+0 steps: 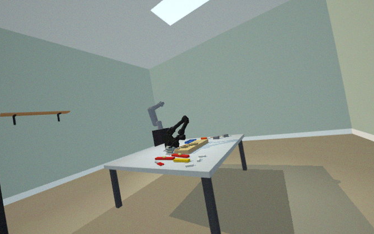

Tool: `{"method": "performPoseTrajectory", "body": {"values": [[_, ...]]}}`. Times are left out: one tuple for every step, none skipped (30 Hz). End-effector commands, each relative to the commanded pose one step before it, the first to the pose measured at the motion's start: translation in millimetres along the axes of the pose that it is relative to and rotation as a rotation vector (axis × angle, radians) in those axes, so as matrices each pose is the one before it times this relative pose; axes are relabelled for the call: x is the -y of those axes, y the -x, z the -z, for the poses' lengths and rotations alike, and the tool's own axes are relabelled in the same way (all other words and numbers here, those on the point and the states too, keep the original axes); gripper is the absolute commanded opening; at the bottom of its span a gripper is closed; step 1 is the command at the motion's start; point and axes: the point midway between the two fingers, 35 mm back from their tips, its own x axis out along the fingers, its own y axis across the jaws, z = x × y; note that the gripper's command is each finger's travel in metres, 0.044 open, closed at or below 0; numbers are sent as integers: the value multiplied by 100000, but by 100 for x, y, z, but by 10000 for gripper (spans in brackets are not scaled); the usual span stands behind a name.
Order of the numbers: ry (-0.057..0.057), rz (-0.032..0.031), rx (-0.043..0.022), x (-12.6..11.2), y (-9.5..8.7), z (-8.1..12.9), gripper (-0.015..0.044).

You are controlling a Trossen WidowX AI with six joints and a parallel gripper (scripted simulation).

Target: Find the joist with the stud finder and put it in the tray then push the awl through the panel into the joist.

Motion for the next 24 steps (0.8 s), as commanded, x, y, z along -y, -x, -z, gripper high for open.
{"method": "performPoseTrajectory", "body": {"values": [[-597, 177, -342, -113, -59, -32, 0], [44, -12, 26, 26, -4, -11, 0], [65, -19, 38, 39, -6, -16, 0], [92, -26, 54, 55, -8, -22, 0], [21, -8, 23, -5, -13, -32, 26], [47, -19, 51, -10, -28, -70, 53], [54, -22, 59, -12, -33, -81, 79], [66, -27, 71, -15, -40, -98, 105], [58, -25, 63, -14, -36, -87, 131], [21, -9, 23, -5, -13, -31, 157], [0, 0, 0, 0, 0, 0, 184], [0, 0, 0, 0, 0, 0, 210], [0, 0, 0, 0, 0, 0, 236], [1, -2, 2, -6, 7, -27, 263], [2, -3, 3, -10, 12, -44, 289], [2, -5, 4, -16, 18, -65, 315], [3, -7, 5, -22, 25, -92, 341], [2, -5, 3, -15, 16, -60, 368], [1, -3, 2, -9, 10, -37, 378], [0, -1, 1, -3, 4, -13, 378], [0, 0, 0, 0, 0, 0, 378], [0, 0, 0, 0, 0, 0, 378], [1, -1, 2, -8, 16, -17, 378], [2, -3, 3, -16, 35, -36, 378]]}}
